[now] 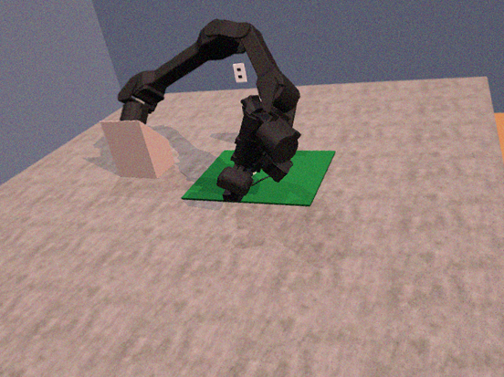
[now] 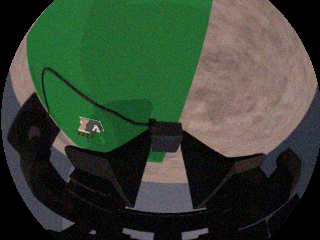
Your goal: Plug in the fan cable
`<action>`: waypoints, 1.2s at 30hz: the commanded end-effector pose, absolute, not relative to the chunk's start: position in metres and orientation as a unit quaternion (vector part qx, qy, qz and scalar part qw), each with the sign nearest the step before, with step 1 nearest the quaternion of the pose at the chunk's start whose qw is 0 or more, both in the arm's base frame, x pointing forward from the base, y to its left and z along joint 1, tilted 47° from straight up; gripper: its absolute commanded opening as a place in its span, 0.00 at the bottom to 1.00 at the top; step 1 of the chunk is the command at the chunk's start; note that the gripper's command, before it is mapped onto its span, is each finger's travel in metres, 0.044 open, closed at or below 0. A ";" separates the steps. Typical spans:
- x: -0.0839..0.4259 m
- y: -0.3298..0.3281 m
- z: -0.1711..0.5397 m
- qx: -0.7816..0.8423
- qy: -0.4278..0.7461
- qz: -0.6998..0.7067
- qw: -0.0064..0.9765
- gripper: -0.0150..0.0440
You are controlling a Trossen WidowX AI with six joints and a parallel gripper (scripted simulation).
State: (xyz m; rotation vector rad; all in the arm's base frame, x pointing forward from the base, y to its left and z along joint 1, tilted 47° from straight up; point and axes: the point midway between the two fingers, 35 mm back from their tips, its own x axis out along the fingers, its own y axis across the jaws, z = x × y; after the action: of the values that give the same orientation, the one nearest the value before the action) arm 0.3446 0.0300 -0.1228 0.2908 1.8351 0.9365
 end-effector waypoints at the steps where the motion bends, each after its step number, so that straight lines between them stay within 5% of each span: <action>1: 0.346 0.024 -0.117 0.120 0.760 0.388 0.507 0.25; 27: 0.350 -0.031 -0.066 0.125 0.762 0.382 0.508 0.25; 36: 0.346 -0.029 -0.062 0.217 0.768 0.279 0.534 0.25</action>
State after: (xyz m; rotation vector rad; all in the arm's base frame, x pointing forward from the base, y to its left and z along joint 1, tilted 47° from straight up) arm 0.3459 -0.0264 -0.0675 0.4289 1.8476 0.7693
